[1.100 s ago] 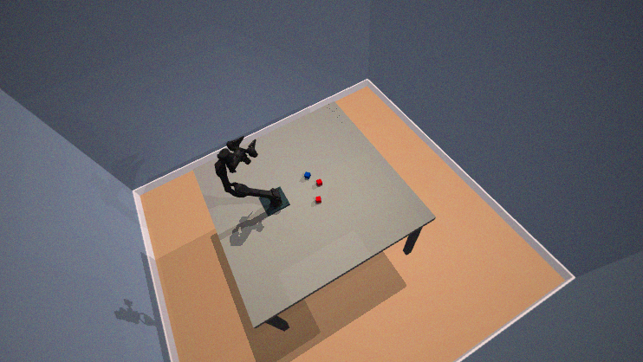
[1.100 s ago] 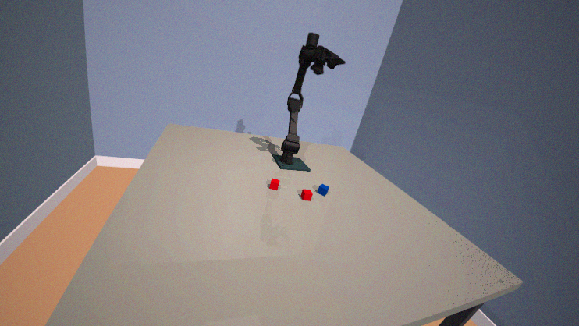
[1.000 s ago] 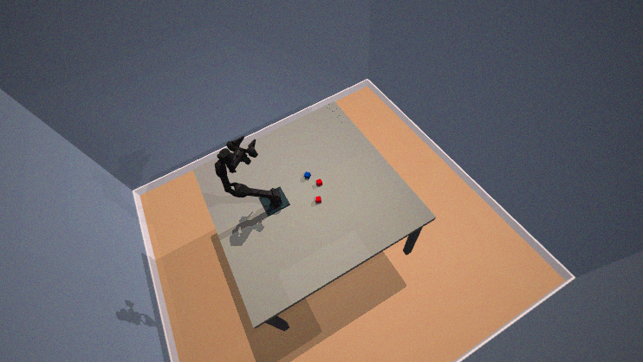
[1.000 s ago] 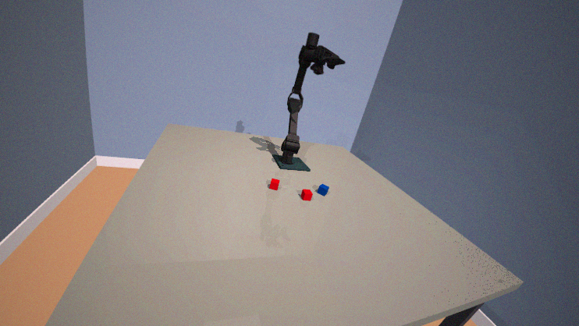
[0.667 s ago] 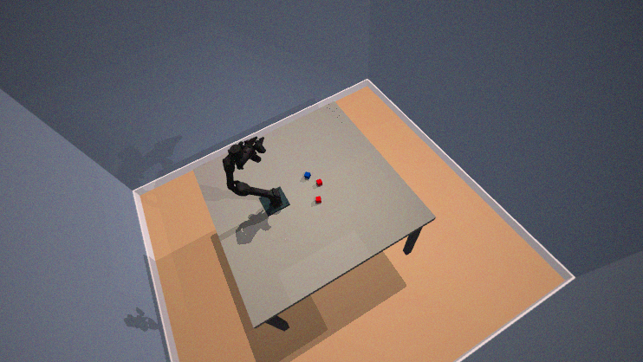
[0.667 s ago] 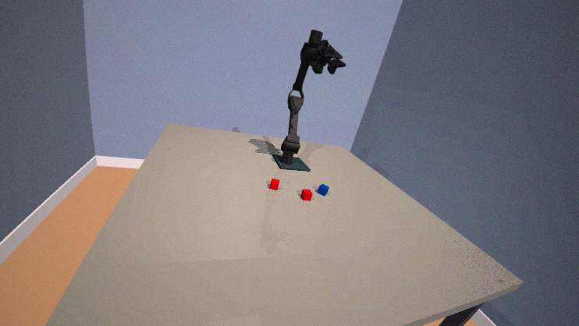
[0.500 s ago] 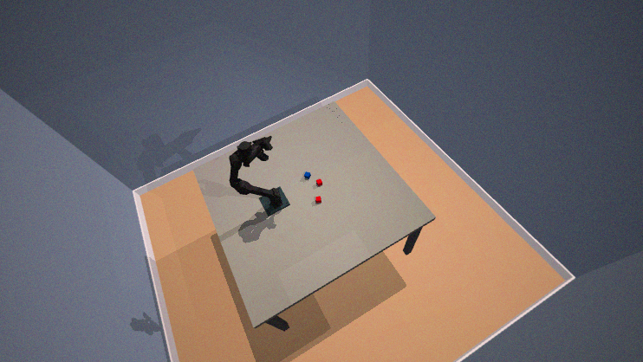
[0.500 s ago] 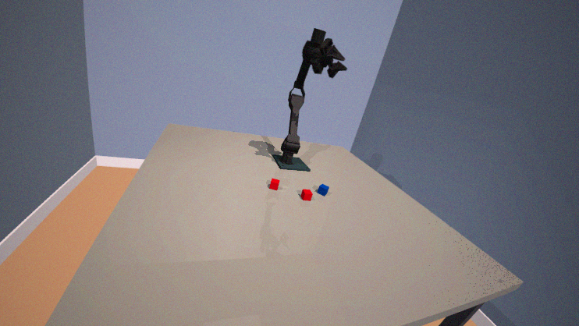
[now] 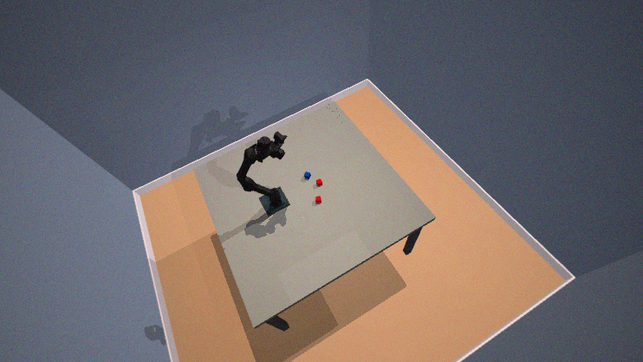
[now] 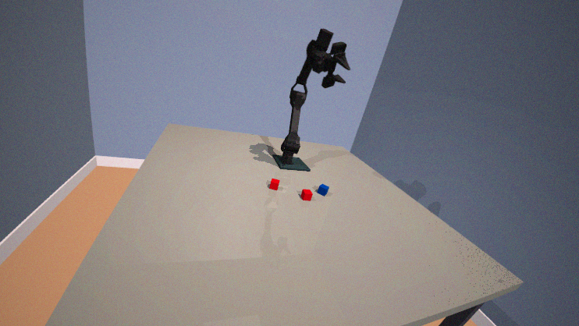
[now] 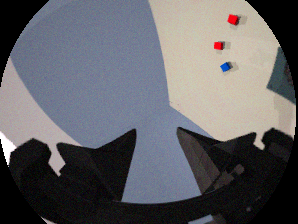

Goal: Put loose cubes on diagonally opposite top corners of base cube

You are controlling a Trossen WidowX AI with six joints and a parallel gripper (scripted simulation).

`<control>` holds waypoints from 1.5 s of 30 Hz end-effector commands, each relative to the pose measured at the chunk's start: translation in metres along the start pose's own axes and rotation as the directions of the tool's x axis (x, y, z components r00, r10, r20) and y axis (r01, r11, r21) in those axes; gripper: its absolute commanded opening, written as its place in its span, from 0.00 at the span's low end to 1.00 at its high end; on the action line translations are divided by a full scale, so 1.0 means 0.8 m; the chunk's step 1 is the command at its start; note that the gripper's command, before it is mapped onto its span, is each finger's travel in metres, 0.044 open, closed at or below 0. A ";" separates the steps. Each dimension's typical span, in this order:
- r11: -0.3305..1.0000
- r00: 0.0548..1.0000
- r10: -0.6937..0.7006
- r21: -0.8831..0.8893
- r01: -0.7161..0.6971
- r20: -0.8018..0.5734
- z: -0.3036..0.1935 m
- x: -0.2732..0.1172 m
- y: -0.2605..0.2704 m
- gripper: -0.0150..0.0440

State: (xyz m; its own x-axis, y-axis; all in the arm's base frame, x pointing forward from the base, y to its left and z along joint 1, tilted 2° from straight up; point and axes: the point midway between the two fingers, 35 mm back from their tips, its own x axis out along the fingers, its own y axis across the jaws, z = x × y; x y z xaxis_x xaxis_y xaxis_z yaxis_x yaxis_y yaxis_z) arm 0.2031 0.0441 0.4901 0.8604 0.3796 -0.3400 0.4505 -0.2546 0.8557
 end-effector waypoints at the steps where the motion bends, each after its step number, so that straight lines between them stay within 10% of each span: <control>1: 0.941 0.989 -0.126 -0.307 0.145 0.081 0.047 0.055 -0.012 0.70; 23: 0.123 0.844 -0.471 -0.928 0.351 0.257 0.163 0.174 -0.086 0.70; 45: -0.579 0.562 -0.749 -0.758 -0.299 0.350 0.252 0.240 -0.193 0.70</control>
State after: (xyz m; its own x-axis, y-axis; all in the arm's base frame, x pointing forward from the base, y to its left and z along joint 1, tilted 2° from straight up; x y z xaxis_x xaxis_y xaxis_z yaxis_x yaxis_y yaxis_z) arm 0.3408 -0.0128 0.2796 0.4346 0.1514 -0.8878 -0.3011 0.9535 0.0153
